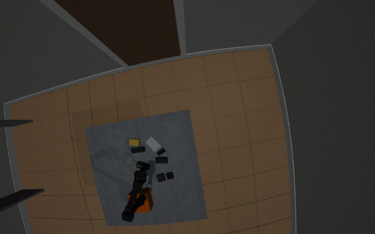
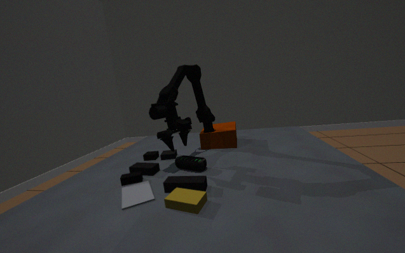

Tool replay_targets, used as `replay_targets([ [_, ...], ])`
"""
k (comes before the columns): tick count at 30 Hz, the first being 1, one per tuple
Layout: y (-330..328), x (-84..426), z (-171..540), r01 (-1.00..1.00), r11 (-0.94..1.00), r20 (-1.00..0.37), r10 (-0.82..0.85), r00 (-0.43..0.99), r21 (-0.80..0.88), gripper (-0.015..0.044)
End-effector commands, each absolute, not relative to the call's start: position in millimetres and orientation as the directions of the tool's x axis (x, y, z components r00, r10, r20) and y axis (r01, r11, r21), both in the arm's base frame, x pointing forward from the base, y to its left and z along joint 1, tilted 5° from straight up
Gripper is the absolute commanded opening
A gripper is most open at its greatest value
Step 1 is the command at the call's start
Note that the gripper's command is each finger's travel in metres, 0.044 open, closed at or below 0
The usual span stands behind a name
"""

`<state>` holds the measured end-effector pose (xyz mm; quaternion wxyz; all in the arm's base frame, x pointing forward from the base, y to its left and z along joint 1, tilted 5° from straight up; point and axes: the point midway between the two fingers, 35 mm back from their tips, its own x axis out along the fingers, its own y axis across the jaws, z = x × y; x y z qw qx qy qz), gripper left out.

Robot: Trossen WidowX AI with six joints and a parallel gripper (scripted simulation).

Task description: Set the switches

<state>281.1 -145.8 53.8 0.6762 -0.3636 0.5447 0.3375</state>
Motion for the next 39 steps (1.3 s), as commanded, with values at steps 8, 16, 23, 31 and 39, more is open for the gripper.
replay_targets([
  [8,-148,284,39,-0.857,0.504,-0.983,0.076,0.169,-0.108,0.044],
  [16,-149,286,26,-0.858,0.503,-0.983,0.076,0.167,-0.107,0.044],
  [23,-150,287,15,-0.858,0.502,-0.983,0.076,0.166,-0.106,0.044],
  [31,-151,287,2,-0.859,0.502,-0.983,0.076,0.164,-0.105,0.044],
  [39,-151,288,-7,-0.859,0.501,-0.984,0.076,0.163,-0.104,0.044],
])
